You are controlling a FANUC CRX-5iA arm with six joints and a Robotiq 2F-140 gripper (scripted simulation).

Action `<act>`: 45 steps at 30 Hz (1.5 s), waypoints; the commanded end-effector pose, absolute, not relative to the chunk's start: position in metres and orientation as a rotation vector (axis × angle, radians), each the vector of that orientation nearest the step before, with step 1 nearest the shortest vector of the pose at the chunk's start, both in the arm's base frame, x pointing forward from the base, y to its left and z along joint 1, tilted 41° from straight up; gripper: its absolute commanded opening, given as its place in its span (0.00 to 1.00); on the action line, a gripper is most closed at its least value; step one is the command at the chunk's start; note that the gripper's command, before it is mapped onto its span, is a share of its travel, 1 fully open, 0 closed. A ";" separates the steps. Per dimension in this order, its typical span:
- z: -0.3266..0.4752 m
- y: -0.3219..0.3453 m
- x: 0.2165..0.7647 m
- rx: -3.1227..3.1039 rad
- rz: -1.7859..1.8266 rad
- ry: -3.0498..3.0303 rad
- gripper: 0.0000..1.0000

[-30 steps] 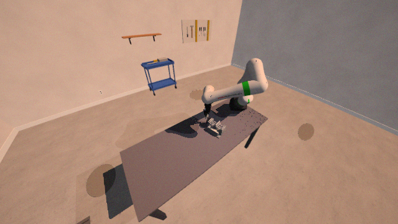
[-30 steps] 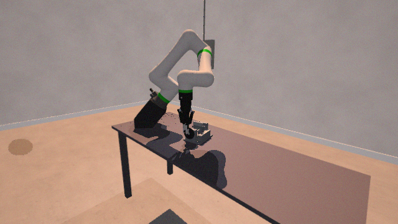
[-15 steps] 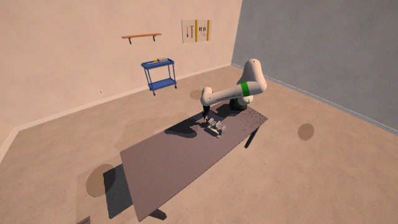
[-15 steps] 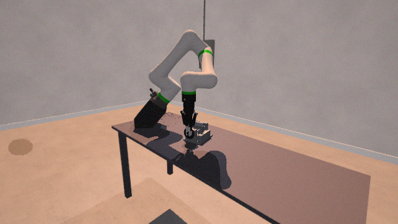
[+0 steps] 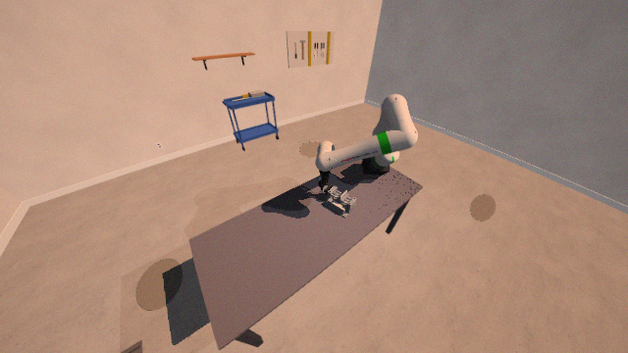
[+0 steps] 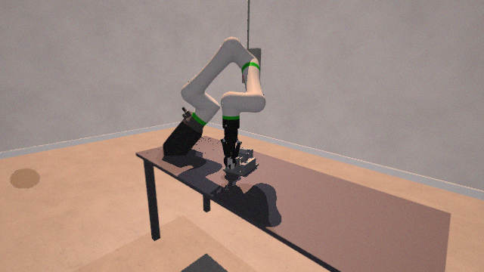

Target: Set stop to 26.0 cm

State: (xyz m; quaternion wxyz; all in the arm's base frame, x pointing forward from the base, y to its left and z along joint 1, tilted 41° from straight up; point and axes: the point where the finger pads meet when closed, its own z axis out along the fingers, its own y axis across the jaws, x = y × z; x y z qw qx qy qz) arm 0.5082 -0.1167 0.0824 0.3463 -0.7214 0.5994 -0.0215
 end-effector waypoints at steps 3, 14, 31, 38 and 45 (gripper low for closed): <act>0.072 -0.112 0.510 -1.872 -0.056 1.556 0.04; 0.056 -0.106 0.505 -1.872 -0.056 1.556 0.04; 0.042 -0.106 0.487 -1.872 -0.056 1.556 0.04; 0.041 -0.109 0.477 -1.872 -0.056 1.556 0.04; 0.042 -0.111 0.471 -1.872 -0.056 1.556 0.04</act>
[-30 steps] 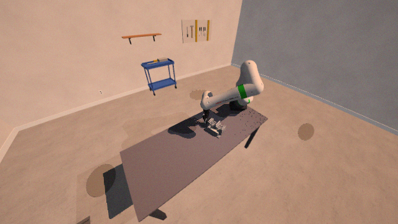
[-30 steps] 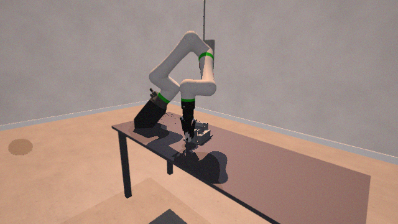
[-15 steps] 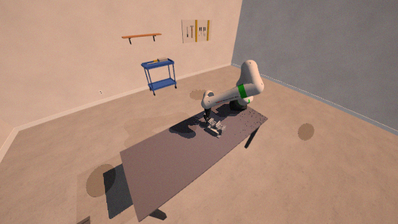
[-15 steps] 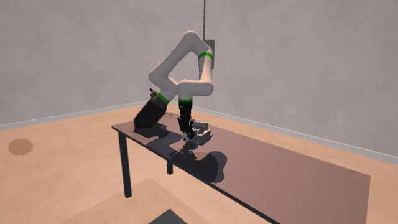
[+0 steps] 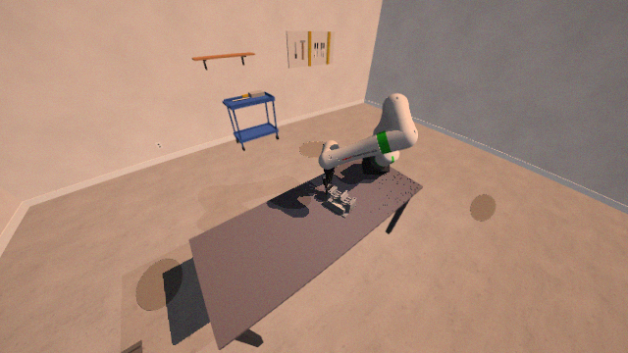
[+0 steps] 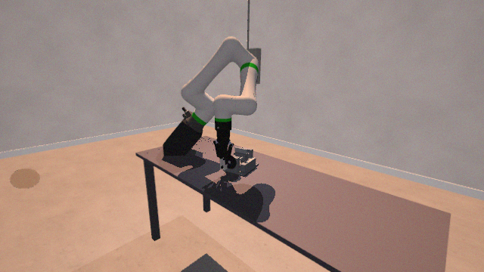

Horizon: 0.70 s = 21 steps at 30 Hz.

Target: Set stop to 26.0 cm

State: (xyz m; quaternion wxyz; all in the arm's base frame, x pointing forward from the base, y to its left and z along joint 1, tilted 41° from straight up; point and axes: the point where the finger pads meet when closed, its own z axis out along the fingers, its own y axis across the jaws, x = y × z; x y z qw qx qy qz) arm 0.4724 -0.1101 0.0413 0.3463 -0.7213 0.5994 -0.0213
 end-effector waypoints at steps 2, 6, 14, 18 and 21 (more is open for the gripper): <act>0.042 -0.111 0.470 -1.872 -0.056 1.556 0.04; 0.043 -0.113 0.467 -1.872 -0.056 1.556 0.04; 0.046 -0.116 0.461 -1.872 -0.056 1.556 0.04; 0.047 -0.117 0.460 -1.872 -0.056 1.556 0.04; 0.049 -0.118 0.458 -1.872 -0.056 1.556 0.04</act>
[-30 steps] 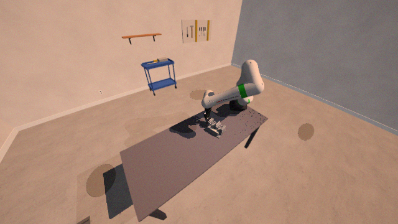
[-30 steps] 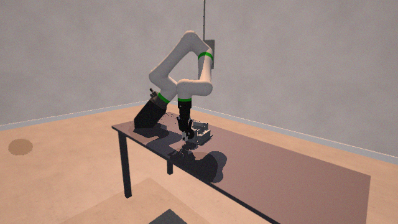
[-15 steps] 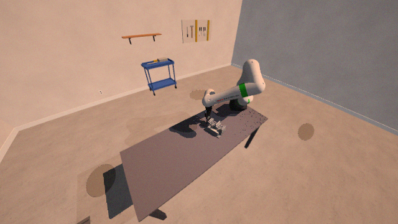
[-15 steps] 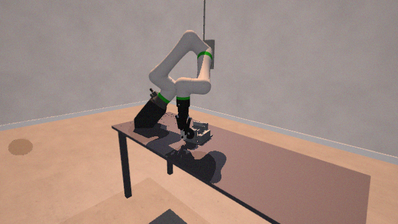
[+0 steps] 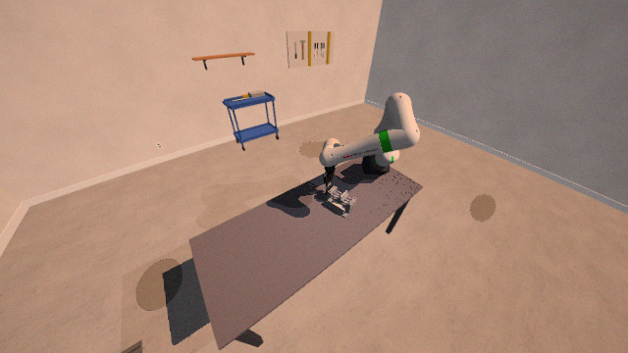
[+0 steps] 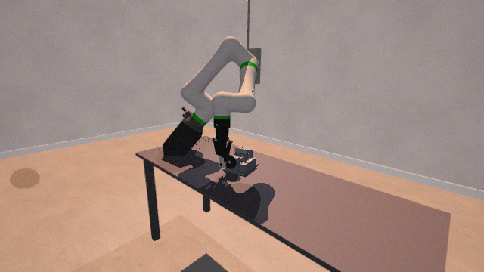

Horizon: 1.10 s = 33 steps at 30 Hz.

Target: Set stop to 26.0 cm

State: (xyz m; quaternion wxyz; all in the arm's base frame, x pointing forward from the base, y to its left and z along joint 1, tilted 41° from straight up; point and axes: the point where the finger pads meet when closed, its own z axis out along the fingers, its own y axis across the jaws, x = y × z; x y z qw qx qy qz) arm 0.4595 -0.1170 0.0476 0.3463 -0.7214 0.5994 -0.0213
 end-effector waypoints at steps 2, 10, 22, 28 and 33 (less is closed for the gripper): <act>0.050 -0.119 0.458 -1.872 -0.056 1.556 0.04; 0.054 -0.121 0.455 -1.872 -0.056 1.556 0.04; 0.058 -0.124 0.453 -1.872 -0.056 1.556 0.04; 0.060 -0.125 0.452 -1.872 -0.056 1.556 0.04; 0.061 -0.125 0.452 -1.872 -0.056 1.556 0.04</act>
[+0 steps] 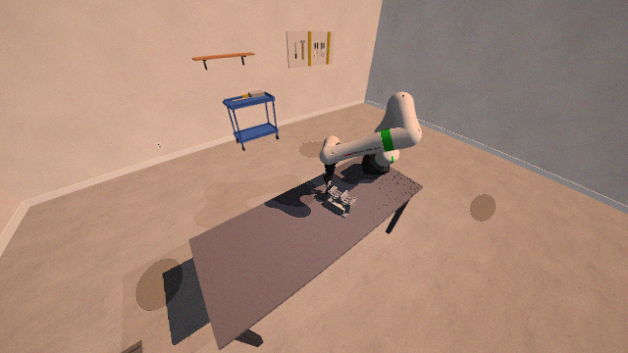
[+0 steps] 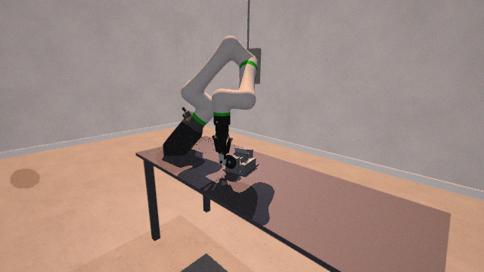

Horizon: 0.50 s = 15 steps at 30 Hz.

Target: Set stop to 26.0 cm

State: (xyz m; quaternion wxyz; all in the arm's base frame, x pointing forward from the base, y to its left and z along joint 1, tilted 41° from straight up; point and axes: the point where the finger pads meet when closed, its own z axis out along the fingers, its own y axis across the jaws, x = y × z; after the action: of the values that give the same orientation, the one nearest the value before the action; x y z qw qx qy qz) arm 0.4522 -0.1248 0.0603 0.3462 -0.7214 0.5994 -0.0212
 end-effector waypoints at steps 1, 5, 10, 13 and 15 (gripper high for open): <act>0.061 -0.125 0.452 -1.872 -0.056 1.556 0.04; 0.062 -0.126 0.452 -1.872 -0.056 1.556 0.04; 0.063 -0.126 0.452 -1.872 -0.056 1.556 0.04; 0.063 -0.126 0.452 -1.872 -0.056 1.556 0.04; 0.063 -0.126 0.452 -1.872 -0.056 1.556 0.04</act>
State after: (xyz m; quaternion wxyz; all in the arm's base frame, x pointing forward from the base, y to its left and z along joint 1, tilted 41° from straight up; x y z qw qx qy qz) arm 0.4518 -0.1260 0.0627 0.3462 -0.7214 0.5994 -0.0212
